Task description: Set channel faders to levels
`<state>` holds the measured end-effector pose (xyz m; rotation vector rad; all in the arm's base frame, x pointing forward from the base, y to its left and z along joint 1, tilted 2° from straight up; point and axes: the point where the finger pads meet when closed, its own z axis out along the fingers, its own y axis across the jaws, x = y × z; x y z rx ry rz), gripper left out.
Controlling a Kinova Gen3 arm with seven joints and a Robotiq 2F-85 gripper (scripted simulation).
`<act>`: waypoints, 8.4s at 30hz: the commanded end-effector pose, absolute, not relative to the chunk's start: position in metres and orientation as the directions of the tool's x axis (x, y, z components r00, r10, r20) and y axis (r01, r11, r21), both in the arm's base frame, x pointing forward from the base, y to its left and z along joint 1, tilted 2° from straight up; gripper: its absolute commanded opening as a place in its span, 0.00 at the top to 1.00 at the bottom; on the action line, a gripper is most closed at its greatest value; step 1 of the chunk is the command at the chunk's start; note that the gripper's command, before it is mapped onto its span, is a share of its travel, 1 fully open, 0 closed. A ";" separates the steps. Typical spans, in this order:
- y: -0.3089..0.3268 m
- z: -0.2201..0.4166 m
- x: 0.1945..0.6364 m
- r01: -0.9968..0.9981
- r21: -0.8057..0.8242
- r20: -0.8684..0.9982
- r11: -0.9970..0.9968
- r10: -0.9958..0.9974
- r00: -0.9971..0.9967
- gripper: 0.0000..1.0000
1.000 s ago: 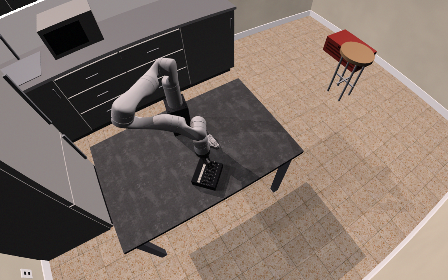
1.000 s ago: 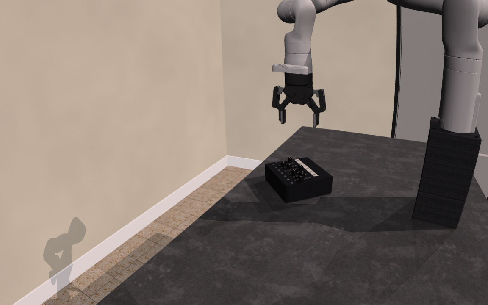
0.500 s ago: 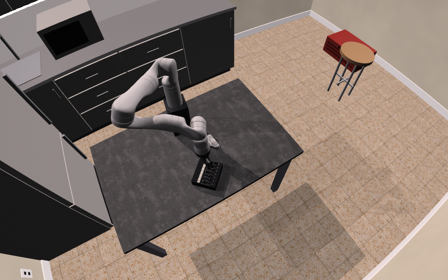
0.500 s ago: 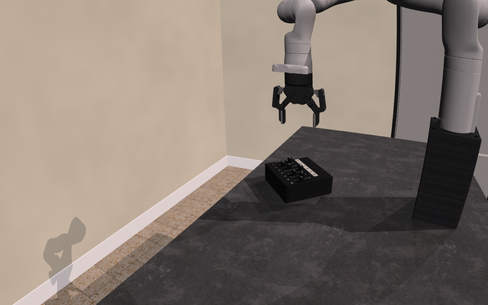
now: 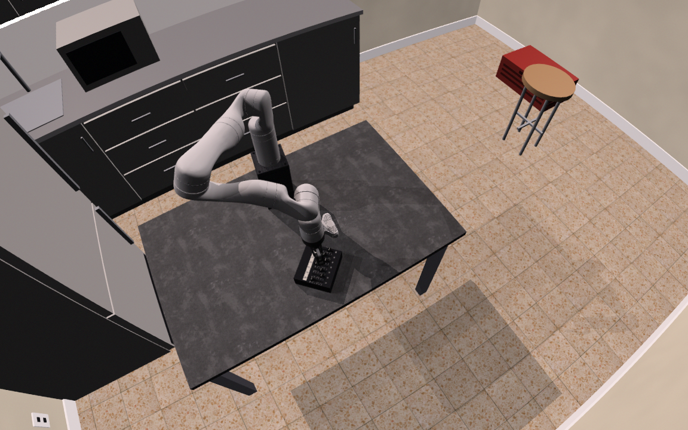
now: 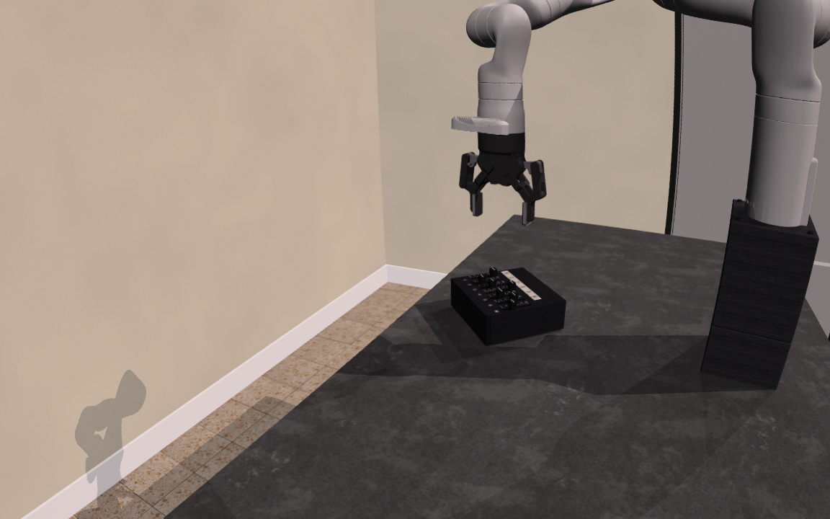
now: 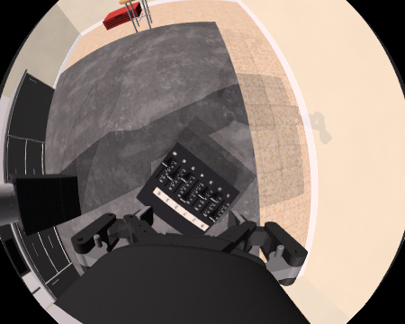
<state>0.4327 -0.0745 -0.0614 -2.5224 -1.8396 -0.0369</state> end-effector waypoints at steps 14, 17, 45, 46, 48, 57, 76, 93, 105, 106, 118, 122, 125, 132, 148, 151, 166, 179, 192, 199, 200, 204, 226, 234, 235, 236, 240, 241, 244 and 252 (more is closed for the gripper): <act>-0.065 -0.109 0.459 0.716 -0.018 0.030 -0.698 0.715 0.698 0.00; -0.065 -0.117 0.463 0.661 -0.020 0.028 -0.750 0.660 0.751 0.00; -0.064 -0.126 0.467 0.596 -0.020 0.025 -0.803 0.595 0.803 1.00; -0.064 -0.126 0.467 0.596 -0.020 0.025 -0.803 0.595 0.803 1.00; -0.064 -0.126 0.467 0.596 -0.020 0.025 -0.803 0.595 0.803 1.00; -0.064 -0.126 0.467 0.596 -0.020 0.025 -0.803 0.595 0.803 1.00; -0.064 -0.127 0.467 0.596 -0.020 0.025 -0.803 0.595 0.803 1.00; -0.063 -0.135 0.467 0.595 -0.020 0.026 -0.803 0.595 0.804 1.00; -0.063 -0.143 0.467 0.595 -0.020 0.026 -0.803 0.595 0.804 1.00; -0.063 -0.144 0.467 0.595 -0.020 0.026 -0.803 0.595 0.804 1.00; -0.062 -0.149 0.467 0.595 -0.020 0.026 -0.803 0.595 0.804 1.00; -0.062 -0.149 0.467 0.595 -0.020 0.026 -0.803 0.595 0.804 1.00; -0.062 -0.150 0.467 0.595 -0.020 0.026 -0.803 0.595 0.804 1.00; -0.062 -0.150 0.467 0.595 -0.020 0.026 -0.803 0.595 0.804 1.00; -0.062 -0.150 0.467 0.595 -0.020 0.026 -0.803 0.595 0.804 1.00; -0.062 -0.150 0.467 0.595 -0.020 0.026 -0.803 0.595 0.804 1.00; -0.062 -0.150 0.467 0.595 -0.020 0.026 -0.803 0.595 0.804 1.00; -0.062 -0.150 0.467 0.595 -0.020 0.026 -0.803 0.595 0.804 1.00; -0.062 -0.150 0.467 0.595 -0.020 0.026 -0.803 0.595 0.804 1.00; -0.062 -0.150 0.467 0.595 -0.020 0.026 -0.803 0.595 0.804 1.00; -0.062 -0.150 0.467 0.595 -0.020 0.026 -0.803 0.595 0.804 1.00; -0.062 -0.150 0.467 0.595 -0.020 0.026 -0.803 0.595 0.804 1.00; -0.062 -0.152 0.467 0.595 -0.020 0.026 -0.803 0.595 0.804 1.00; -0.062 -0.157 0.467 0.595 -0.020 0.026 -0.803 0.595 0.804 1.00; -0.062 -0.157 0.467 0.595 -0.020 0.026 -0.803 0.595 0.803 1.00; -0.062 -0.158 0.467 0.595 -0.020 0.026 -0.803 0.595 0.803 1.00; -0.062 -0.160 0.467 0.595 -0.020 0.026 -0.803 0.595 0.804 1.00; -0.062 -0.161 0.467 0.595 -0.020 0.026 -0.803 0.595 0.803 1.00; -0.062 -0.162 0.467 0.595 -0.020 0.026 -0.803 0.595 0.803 1.00; -0.062 -0.162 0.467 0.595 -0.020 0.026 -0.803 0.595 0.803 1.00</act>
